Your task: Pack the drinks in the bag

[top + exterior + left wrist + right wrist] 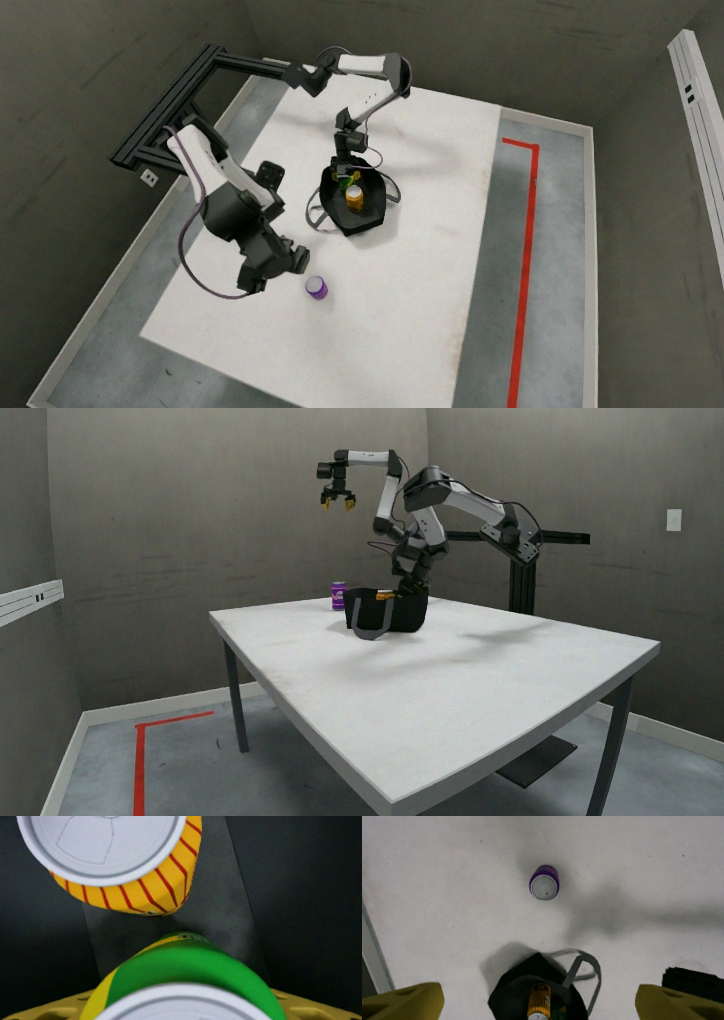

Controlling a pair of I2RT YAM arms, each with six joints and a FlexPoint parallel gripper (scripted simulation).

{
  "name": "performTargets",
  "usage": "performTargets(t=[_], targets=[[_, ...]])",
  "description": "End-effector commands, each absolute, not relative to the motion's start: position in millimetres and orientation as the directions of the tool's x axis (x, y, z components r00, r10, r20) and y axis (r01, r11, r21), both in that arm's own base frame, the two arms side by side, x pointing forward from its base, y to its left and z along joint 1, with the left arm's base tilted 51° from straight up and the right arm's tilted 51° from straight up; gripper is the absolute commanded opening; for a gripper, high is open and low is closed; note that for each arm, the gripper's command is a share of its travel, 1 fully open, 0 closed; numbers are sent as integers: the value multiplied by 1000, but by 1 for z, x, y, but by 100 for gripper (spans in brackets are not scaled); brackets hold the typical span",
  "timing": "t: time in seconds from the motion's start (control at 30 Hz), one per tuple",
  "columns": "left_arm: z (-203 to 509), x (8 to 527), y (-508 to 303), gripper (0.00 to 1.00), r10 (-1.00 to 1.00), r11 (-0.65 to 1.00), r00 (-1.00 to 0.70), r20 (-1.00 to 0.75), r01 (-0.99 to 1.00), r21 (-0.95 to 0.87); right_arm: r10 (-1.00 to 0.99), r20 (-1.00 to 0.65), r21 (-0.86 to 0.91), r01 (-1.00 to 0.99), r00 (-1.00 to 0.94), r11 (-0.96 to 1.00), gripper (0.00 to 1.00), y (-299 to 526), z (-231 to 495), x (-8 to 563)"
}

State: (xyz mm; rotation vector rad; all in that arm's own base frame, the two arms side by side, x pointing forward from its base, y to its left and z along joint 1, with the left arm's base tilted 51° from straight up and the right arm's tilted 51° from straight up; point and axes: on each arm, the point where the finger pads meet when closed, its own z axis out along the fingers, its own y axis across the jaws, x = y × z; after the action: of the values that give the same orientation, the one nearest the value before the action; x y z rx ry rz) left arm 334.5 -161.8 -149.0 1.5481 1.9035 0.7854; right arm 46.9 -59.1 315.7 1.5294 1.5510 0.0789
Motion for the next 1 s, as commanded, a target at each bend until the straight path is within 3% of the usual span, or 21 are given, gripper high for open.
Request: performTargets(t=[0.0, 0.8, 0.83, 0.97], targets=[[-143, 347, -174, 67, 981, 188, -152, -118, 633, 751, 814, -545, 616, 754, 200, 227, 100, -58, 319, 46], [-142, 348, -180, 67, 985, 172, -121, -122, 630, 757, 814, -545, 616, 754, 200, 227, 100, -58, 319, 46], [-141, 350, -181, 84, 985, 174, -121, -126, 628, 759, 814, -545, 616, 754, 200, 227, 100, -58, 319, 46], [-143, 352, -173, 84, 982, 188, -144, -124, 627, 756, 814, -545, 616, 754, 200, 227, 100, -58, 319, 46]])
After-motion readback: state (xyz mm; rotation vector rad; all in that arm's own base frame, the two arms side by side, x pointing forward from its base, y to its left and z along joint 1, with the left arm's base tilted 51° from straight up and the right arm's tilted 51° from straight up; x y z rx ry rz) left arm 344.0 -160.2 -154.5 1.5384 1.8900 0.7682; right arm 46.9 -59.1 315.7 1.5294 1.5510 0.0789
